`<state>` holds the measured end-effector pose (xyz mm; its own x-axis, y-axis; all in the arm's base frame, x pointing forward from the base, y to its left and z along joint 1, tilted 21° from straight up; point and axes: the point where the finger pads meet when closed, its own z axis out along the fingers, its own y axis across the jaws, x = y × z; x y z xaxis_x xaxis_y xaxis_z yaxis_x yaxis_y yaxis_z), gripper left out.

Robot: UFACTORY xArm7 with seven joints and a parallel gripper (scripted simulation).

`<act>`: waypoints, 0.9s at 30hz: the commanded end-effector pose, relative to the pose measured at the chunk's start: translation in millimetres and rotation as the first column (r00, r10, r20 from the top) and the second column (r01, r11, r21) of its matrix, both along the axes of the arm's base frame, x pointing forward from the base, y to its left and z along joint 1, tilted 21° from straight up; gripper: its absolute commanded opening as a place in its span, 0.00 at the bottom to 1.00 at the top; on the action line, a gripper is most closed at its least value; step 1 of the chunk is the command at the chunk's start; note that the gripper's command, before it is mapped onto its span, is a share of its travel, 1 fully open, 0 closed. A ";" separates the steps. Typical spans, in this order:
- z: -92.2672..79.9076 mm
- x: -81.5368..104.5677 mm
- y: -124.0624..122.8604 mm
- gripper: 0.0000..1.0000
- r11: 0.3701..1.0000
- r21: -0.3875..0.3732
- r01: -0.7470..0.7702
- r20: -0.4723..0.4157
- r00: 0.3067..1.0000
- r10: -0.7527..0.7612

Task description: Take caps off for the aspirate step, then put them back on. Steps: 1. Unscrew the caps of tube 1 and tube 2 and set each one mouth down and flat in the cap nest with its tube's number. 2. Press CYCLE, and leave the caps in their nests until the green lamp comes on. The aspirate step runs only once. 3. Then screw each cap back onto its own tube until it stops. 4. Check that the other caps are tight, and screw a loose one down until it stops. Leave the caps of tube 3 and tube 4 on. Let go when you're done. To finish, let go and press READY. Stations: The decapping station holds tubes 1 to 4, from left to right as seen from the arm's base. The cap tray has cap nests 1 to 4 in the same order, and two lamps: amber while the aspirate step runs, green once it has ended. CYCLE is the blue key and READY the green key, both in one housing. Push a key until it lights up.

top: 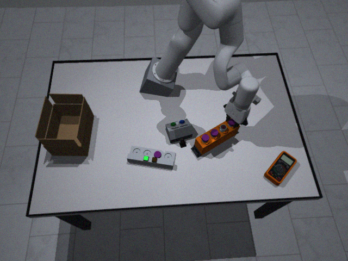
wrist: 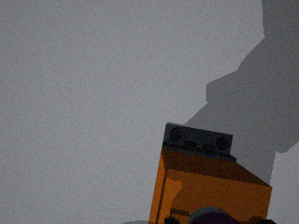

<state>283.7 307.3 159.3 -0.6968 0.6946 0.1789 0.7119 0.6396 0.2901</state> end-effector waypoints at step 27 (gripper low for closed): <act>1.7 1.3 0.5 0.00 0.832 -0.065 -0.552 0.171 0.815 0.554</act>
